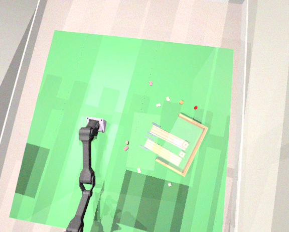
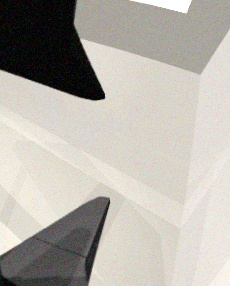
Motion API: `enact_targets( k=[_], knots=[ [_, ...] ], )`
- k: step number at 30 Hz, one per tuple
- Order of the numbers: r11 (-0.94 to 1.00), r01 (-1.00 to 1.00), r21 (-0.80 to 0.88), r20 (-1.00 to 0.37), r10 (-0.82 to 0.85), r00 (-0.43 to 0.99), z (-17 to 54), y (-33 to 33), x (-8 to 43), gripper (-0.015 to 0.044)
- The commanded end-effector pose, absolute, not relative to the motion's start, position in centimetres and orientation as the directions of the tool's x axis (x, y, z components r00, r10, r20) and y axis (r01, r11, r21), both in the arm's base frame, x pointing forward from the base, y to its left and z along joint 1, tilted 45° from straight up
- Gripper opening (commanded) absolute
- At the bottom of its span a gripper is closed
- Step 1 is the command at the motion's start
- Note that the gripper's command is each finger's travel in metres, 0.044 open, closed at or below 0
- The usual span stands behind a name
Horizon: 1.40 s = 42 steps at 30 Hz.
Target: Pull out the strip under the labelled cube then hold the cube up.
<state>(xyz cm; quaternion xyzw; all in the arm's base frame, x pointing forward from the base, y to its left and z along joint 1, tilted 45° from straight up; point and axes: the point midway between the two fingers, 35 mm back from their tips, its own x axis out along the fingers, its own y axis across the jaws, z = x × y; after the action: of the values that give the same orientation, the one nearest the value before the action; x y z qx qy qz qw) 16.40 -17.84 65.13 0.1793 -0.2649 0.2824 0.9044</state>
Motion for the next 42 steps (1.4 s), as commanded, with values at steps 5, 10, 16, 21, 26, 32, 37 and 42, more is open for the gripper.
enact_targets(
  k=[5, 10, 16, 21, 26, 32, 37, 42],
  knots=[
    [0.786, -0.601, 0.144, 0.565, 0.434, 0.702, 65.7, -15.0, 15.2, 0.0400],
    [0.804, -0.589, 0.084, 0.526, 0.466, 0.711, 66.1, -9.1, 13.2, 0.0400],
    [0.857, -0.513, -0.042, 0.423, 0.481, 0.768, 65.1, 1.0, 11.8, 0.0400],
    [0.888, -0.436, -0.147, 0.315, 0.460, 0.830, 61.9, 9.2, 12.7, 0.0400],
    [0.904, -0.347, -0.249, 0.196, 0.398, 0.896, 56.8, 15.7, 15.4, 0.0400],
    [0.908, -0.243, -0.343, 0.066, 0.281, 0.958, 49.4, 20.3, 19.9, 0.0400],
    [0.906, -0.183, -0.382, -0.003, 0.197, 0.980, 44.5, 21.5, 22.8, 0.0400],
    [0.876, -0.124, -0.466, -0.115, 0.079, 0.990, 36.7, 22.3, 26.5, 0.0400]
  ],
)
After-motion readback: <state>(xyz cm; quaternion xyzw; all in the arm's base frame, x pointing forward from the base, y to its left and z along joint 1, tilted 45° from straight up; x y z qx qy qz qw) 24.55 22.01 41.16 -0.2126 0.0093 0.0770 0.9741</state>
